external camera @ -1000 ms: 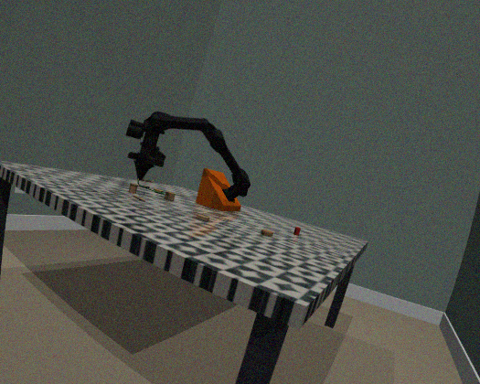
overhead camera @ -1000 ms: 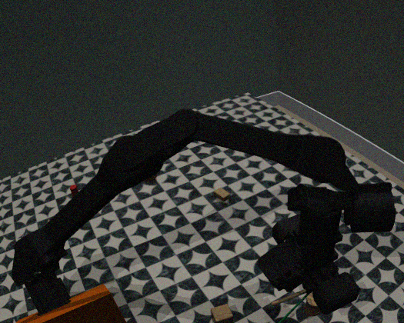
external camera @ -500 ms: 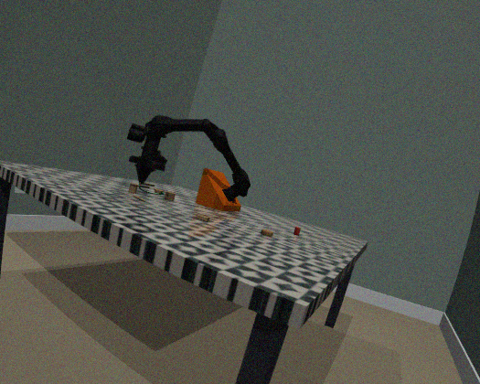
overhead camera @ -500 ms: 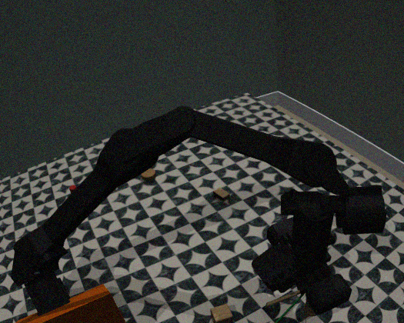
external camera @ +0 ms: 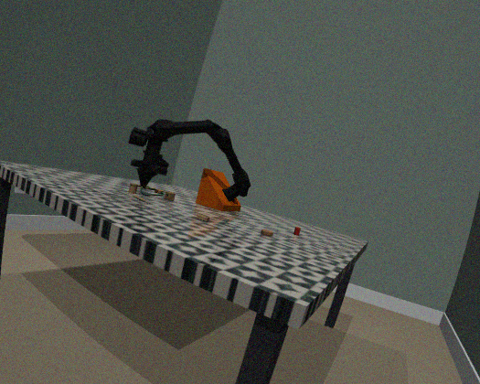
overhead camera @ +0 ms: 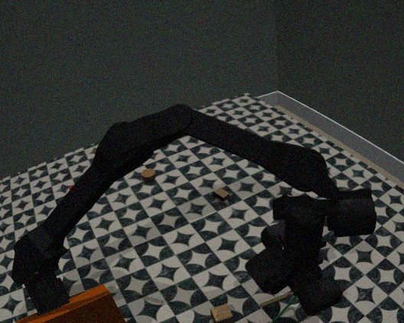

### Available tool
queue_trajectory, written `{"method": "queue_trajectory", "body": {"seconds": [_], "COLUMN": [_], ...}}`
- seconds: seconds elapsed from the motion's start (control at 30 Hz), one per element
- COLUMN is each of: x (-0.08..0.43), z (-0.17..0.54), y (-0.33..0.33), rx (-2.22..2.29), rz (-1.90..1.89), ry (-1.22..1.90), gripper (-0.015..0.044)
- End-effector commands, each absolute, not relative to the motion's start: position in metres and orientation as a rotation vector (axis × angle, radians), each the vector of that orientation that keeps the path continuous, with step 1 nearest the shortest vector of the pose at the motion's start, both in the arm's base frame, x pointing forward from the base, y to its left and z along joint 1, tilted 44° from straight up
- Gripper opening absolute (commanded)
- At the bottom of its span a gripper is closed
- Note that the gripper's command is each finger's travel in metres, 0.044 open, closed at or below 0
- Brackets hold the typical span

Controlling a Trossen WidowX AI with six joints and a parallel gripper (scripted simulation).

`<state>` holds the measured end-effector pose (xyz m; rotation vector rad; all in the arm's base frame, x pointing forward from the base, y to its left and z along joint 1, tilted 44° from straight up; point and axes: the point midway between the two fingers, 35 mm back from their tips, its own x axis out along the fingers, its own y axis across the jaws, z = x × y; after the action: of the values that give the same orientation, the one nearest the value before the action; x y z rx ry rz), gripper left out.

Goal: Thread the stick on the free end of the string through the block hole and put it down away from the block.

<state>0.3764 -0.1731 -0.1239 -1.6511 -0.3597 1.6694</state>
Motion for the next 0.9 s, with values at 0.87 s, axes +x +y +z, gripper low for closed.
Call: {"method": "queue_trajectory", "body": {"seconds": [0.87], "x": [0.372], "z": [-0.126], "y": [-0.151], "rx": [-1.636], "rz": [1.671], "ry": [-0.364], "gripper": [0.0]}}
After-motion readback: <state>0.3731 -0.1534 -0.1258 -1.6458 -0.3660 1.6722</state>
